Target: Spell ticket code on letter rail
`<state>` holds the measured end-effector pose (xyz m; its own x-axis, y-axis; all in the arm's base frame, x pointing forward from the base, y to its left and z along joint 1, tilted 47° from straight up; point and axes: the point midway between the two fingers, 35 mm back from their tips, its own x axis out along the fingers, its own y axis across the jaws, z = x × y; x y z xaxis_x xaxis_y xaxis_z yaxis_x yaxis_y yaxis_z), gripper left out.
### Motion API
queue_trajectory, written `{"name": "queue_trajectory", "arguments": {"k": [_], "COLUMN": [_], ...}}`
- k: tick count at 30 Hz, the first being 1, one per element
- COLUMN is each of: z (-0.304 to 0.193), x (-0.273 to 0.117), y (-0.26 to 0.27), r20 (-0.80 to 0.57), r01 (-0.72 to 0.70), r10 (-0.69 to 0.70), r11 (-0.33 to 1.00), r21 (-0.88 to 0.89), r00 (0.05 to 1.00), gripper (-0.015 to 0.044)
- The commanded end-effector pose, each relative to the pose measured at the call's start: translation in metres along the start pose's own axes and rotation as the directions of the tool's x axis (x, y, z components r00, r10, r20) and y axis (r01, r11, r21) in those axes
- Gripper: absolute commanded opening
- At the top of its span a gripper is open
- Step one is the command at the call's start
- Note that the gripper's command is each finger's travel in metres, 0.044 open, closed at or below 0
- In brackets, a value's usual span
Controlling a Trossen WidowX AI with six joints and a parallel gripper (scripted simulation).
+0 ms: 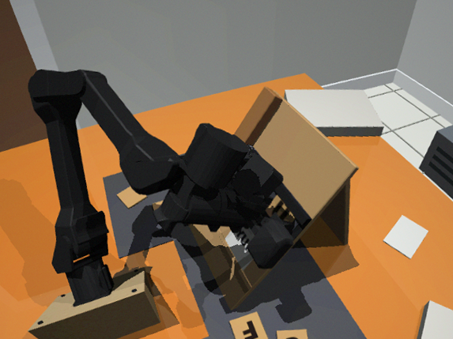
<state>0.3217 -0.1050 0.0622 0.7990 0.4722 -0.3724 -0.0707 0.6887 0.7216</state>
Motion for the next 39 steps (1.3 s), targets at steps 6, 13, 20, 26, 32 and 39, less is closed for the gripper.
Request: {"name": "queue_trajectory", "arguments": {"k": [6, 13, 20, 26, 32, 39], "z": [0.001, 0.001, 0.001, 0.001, 0.000, 0.000], "x": [0.000, 0.000, 0.000, 0.000, 0.000, 0.000], "y": [0.005, 0.009, 0.013, 0.016, 0.019, 0.023], "r20": [0.003, 0.002, 0.002, 0.002, 0.002, 0.002], "r01": [0.003, 0.003, 0.003, 0.003, 0.003, 0.003], "r10": [-0.003, -0.003, -0.003, -0.003, -0.003, -0.003], "r11": [1.000, 1.000, 1.000, 1.000, 1.000, 1.000], "r21": [0.002, 0.002, 0.002, 0.002, 0.003, 0.003], "r00": [1.000, 1.000, 1.000, 1.000, 1.000, 1.000], "gripper": [0.0000, 0.0000, 0.0000, 0.0000, 0.0000, 0.0000]}}
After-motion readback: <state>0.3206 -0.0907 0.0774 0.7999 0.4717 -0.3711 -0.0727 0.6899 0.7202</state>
